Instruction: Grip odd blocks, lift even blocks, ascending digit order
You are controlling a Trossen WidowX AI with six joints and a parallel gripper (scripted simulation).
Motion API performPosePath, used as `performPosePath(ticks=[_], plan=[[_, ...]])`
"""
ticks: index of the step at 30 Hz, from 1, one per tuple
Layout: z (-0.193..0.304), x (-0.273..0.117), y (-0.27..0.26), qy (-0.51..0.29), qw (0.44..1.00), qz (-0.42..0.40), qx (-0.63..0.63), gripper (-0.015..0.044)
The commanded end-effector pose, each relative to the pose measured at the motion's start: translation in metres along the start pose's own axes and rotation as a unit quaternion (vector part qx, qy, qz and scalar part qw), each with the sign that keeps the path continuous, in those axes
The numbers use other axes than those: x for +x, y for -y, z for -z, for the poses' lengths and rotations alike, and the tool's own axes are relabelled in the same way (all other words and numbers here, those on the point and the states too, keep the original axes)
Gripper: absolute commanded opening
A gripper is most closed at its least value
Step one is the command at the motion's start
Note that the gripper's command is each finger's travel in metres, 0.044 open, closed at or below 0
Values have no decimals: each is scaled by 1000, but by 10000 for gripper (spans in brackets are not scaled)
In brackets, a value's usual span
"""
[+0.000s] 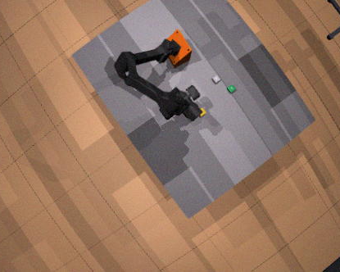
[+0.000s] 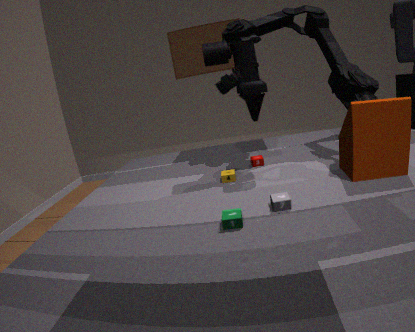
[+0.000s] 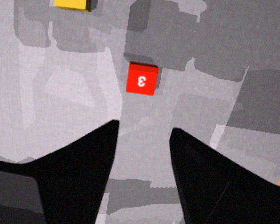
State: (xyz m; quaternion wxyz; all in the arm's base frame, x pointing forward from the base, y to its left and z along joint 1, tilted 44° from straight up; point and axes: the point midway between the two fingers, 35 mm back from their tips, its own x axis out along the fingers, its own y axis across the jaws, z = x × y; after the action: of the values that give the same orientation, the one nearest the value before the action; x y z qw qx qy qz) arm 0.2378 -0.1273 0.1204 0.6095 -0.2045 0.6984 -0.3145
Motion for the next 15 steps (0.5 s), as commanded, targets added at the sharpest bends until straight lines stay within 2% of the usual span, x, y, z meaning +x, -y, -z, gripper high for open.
performPosePath(ticks=[1,8,15], plan=[[2,-6,1,-4,1000,-1,2,120],[1,-6,0,-4,1000,-1,2,120],[-62,-8,-54,-2,1000,-3,3,120]])
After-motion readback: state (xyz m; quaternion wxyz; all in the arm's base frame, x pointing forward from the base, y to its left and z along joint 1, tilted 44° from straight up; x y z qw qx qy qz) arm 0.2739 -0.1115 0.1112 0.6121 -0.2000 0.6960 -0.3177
